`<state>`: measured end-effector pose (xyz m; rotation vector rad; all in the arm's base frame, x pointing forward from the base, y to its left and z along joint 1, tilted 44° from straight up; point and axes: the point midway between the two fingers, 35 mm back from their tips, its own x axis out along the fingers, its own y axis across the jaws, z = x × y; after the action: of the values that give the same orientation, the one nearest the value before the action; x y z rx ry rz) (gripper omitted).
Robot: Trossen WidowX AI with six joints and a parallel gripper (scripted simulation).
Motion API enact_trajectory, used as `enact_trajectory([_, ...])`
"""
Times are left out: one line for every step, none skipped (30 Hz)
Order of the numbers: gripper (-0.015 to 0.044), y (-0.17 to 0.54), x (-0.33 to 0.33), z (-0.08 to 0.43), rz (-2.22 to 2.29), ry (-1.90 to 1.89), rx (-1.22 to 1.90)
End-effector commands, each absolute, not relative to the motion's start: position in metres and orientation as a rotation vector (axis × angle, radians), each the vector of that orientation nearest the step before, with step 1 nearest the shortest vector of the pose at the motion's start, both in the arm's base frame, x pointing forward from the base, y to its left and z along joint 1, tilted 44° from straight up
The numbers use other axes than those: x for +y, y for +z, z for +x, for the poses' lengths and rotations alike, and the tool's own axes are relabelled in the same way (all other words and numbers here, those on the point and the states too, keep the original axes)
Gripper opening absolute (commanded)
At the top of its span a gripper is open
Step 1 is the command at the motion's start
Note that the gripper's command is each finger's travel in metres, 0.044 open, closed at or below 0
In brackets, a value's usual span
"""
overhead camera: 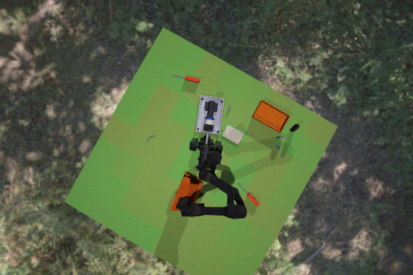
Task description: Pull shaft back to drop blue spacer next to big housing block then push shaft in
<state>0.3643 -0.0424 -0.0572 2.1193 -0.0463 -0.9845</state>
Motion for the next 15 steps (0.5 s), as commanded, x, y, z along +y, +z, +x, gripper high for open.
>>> enact_trajectory([0.0000,-0.0566,-0.0430,0.3634,2.116,-0.985,-0.048])
enact_trajectory([0.0000,-0.0566,-0.0431,0.3633,2.116,-0.985,-0.048])
enact_trajectory([0.0000,-0.0566,-0.0431,0.3632,2.116,-0.985,-0.048])
enact_trajectory([0.0000,-0.0565,-0.0431,0.3631,2.116,-0.985,-0.048])
enact_trajectory([0.0000,-0.0565,-0.0431,0.3630,2.116,-0.985,-0.048])
enact_trajectory([0.0000,-0.0565,-0.0431,0.3629,2.116,-0.985,-0.048])
enact_trajectory([0.0000,-0.0565,-0.0432,0.3628,2.116,-0.985,-0.048])
enact_trajectory([0.0000,-0.0565,-0.0432,0.3627,2.116,-0.985,-0.048])
enact_trajectory([0.0000,-0.0565,-0.0432,0.3626,2.116,-0.985,-0.048])
enact_trajectory([0.0000,-0.0564,-0.0432,0.3625,2.116,-0.985,-0.048])
enact_trajectory([0.0000,-0.0564,-0.0433,0.3624,2.116,-0.985,-0.048])
enact_trajectory([0.0000,-0.0564,-0.0433,0.3623,2.116,-0.985,-0.048])
enact_trajectory([0.0000,-0.0564,-0.0433,0.3622,2.116,-0.985,-0.048])
enact_trajectory([0.0000,-0.0564,-0.0433,0.3621,2.116,-0.985,-0.048])
enact_trajectory([0.0000,-0.0564,-0.0434,0.3620,2.116,-0.985,-0.048])
